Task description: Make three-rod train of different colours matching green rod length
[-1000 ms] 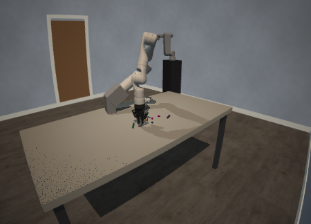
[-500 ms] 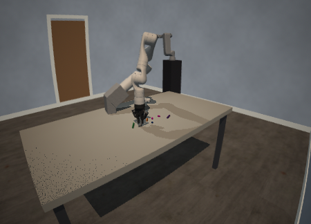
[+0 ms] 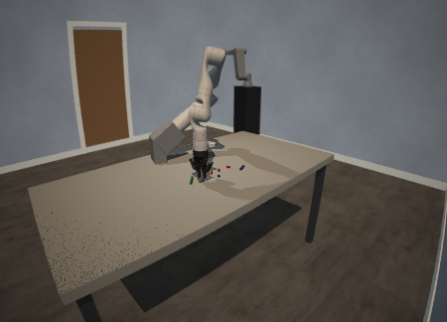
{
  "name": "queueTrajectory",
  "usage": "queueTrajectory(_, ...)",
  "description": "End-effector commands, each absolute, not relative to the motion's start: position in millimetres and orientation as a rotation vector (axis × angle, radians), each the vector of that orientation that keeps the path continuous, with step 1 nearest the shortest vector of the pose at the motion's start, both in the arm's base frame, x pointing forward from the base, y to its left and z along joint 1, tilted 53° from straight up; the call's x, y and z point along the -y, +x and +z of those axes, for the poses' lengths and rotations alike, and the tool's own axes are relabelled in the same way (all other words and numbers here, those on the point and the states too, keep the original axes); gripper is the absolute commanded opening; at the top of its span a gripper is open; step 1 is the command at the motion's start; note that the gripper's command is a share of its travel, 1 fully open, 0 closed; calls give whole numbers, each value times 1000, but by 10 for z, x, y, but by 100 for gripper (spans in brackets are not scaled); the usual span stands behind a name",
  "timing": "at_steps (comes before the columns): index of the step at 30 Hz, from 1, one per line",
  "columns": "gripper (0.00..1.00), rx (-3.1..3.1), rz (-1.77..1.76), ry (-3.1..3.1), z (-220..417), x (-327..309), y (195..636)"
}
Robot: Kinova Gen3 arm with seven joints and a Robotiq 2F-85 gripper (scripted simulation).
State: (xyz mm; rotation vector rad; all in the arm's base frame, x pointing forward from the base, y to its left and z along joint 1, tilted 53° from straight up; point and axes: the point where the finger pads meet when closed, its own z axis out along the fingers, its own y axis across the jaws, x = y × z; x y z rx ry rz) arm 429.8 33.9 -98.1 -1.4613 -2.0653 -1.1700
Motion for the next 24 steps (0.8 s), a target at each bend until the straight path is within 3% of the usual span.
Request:
queueTrajectory(1, 24, 2065, -1172, -1468, -1008, -364, 4332)
queueTrajectory(24, 24, 2064, -1172, -1465, -1066, -453, 4345)
